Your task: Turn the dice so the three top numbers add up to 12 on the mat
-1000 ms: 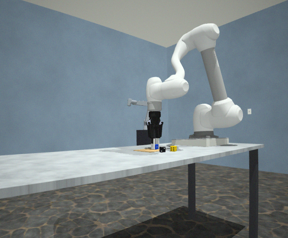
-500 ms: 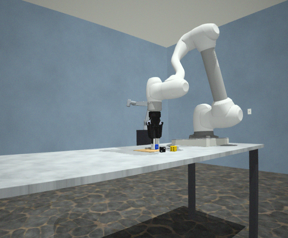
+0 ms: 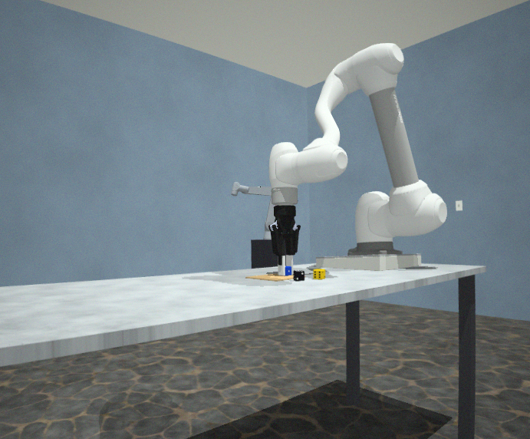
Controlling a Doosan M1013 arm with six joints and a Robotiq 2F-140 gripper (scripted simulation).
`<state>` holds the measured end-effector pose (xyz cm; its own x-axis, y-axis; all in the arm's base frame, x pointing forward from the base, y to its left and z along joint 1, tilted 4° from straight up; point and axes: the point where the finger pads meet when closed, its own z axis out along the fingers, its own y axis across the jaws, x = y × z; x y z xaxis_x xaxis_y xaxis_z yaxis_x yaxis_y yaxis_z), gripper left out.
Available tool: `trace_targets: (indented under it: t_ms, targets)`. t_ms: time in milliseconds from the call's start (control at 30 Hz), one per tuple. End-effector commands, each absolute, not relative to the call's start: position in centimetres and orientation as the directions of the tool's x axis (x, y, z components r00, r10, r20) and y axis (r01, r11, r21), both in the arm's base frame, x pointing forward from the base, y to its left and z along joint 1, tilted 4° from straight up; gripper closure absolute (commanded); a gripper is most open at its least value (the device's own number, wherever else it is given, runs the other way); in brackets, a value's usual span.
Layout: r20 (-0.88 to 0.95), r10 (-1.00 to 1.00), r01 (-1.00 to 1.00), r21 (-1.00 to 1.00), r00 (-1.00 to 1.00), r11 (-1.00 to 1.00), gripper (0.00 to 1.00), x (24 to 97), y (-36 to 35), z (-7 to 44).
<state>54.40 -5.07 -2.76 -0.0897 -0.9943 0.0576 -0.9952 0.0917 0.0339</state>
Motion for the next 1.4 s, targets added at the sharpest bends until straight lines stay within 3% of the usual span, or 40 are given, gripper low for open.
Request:
trace_targets:
  t_ms: [0,267,767,1367]
  targets:
    - [0.057,-0.994,-0.995,0.034,-0.09,0.092,0.84,54.4,-5.06,-2.75]
    - [0.057,-0.994,-0.995,0.034,-0.09,0.092,0.84,54.4,-5.06,-2.75]
    - [0.057,-0.994,-0.995,0.034,-0.09,0.092,0.72,54.4,-5.06,-2.75]
    - [0.057,-0.994,-0.995,0.034,-0.09,0.092,0.72,54.44,-5.01,-1.75]
